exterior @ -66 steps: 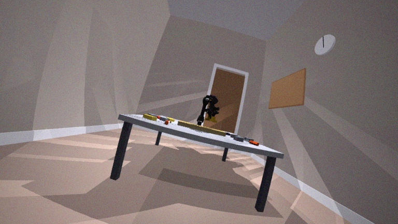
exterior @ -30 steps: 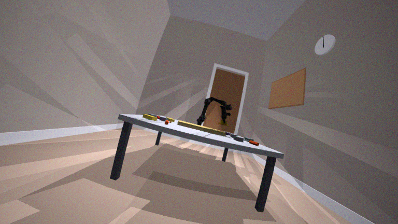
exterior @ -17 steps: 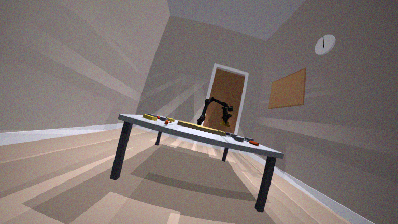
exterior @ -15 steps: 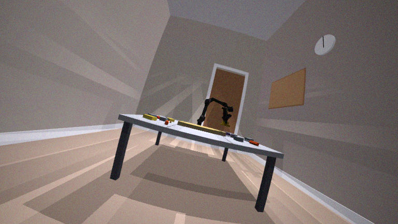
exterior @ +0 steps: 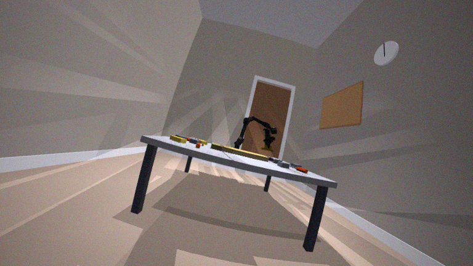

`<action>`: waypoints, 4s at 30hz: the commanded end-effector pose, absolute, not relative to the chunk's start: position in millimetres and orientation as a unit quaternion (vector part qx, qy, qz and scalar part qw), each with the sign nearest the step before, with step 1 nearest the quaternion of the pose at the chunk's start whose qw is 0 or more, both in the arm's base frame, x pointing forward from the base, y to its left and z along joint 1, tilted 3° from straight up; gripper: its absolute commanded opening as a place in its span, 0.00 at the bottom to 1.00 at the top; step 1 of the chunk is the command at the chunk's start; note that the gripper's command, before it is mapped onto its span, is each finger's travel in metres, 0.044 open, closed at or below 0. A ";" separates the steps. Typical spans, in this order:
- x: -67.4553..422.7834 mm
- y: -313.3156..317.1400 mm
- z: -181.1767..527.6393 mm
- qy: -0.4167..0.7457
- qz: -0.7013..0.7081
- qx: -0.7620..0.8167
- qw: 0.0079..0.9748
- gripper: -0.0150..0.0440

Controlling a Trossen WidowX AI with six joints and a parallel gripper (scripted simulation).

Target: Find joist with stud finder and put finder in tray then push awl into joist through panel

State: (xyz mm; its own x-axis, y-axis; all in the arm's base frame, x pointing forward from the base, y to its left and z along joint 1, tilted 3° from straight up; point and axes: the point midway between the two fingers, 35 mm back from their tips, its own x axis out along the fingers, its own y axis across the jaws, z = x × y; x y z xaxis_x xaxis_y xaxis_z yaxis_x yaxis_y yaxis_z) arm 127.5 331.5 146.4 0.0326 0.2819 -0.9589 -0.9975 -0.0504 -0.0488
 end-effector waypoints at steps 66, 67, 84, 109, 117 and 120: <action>131.1 329.8 59.2 0.402 0.567 -0.448 0.562 0.43; 131.1 329.8 59.2 0.402 0.567 -0.448 0.562 0.48; 126.7 330.0 151.3 0.401 0.567 -0.448 0.563 1.00; 239.4 39.9 111.5 0.639 0.197 -0.197 0.717 1.00; 192.3 -48.7 96.3 0.692 0.046 -0.063 0.718 1.00; 167.3 -71.8 90.1 0.704 -0.009 -0.009 0.710 1.00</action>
State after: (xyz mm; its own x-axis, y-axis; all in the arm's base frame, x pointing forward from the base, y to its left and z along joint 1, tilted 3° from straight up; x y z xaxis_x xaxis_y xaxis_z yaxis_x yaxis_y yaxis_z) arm 198.8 -46.3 99.7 0.0547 -0.0191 -0.9983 -0.1717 0.9847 -0.0282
